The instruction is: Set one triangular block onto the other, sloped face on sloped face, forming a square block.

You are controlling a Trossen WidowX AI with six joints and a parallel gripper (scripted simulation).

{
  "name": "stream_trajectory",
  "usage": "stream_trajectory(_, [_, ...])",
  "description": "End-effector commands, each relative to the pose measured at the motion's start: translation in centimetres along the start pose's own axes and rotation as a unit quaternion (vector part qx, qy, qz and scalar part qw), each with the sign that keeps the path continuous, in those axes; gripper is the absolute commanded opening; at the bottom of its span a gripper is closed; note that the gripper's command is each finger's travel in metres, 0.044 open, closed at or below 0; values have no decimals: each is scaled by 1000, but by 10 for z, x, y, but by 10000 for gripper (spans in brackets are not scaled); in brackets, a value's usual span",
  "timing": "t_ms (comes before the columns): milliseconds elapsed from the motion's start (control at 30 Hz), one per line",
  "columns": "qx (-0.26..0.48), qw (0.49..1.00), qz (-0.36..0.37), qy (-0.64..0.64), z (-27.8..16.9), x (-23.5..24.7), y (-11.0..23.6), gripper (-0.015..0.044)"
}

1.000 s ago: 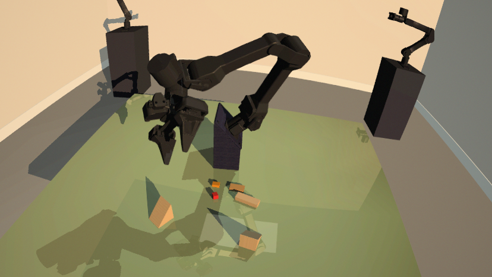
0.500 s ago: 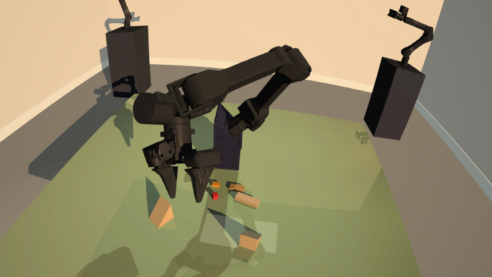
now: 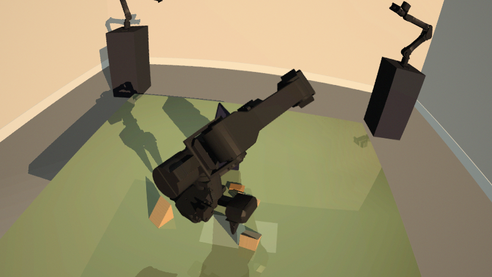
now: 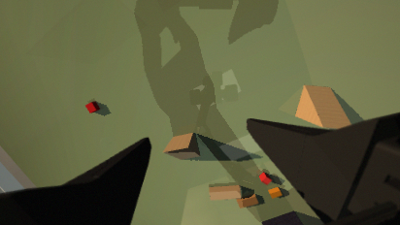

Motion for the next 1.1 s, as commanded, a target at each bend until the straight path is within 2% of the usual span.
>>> stream_trajectory(0, [128, 982, -110, 82, -41, 36, -42, 440])
stream_trajectory(100, [154, 975, -129, 97, -51, 42, -49, 440])
stream_trajectory(500, [155, 975, -129, 97, -51, 42, -50, 440])
stream_trajectory(1067, [165, 973, -136, 83, -59, 38, -76, 440])
Point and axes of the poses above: the point midway between the two fingers, 35 mm back from their tips, its own y axis back along the fingers, its own x axis across the jaws, z = x × y, the point moved 1 cm from there along y, back along the fingers, and after that the axes turned 13 degrees about -y, right-handed, at the moved point
